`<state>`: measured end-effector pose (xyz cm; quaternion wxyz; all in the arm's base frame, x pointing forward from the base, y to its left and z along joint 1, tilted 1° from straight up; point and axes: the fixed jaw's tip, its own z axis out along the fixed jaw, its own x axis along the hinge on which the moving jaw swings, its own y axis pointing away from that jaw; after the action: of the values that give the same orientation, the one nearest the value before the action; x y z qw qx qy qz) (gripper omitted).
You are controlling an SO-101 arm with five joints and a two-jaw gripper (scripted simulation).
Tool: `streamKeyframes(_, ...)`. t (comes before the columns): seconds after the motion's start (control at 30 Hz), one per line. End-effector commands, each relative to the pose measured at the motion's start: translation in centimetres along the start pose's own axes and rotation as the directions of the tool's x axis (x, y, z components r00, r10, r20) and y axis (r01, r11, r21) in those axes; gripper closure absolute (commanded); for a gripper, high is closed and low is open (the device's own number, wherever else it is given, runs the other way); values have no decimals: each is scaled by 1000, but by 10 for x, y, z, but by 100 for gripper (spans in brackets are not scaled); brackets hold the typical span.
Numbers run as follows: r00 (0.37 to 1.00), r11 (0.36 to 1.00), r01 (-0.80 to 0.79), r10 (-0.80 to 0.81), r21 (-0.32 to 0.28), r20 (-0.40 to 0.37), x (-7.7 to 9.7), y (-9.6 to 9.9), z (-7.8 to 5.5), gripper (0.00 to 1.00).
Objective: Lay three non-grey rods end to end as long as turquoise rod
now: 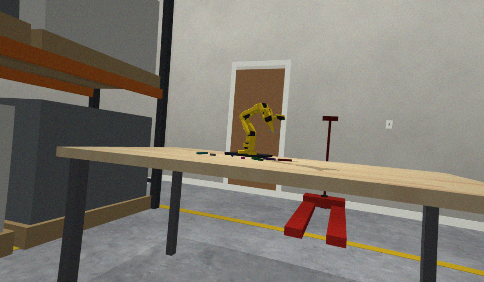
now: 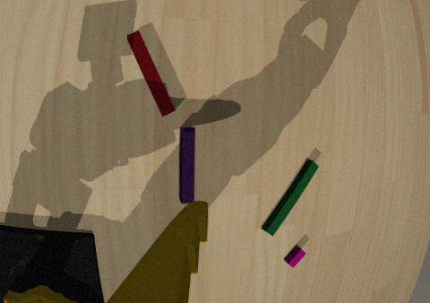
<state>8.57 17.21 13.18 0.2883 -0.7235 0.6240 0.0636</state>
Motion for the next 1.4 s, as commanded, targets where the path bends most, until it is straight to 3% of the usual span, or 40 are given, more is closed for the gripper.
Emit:
streamKeyframes(0.0,1000,1000,-1,1,1,3,0,0,-1,0)
streamKeyframes(0.77,1000,1000,31,-31,-4,3,1,2,-2,0)
streamKeyframes(1.1,975,975,221,-221,-32,7,8,15,-8,0)
streamKeyframes(1.37,858,855,514,-513,-72,35,22,35,-17,0)
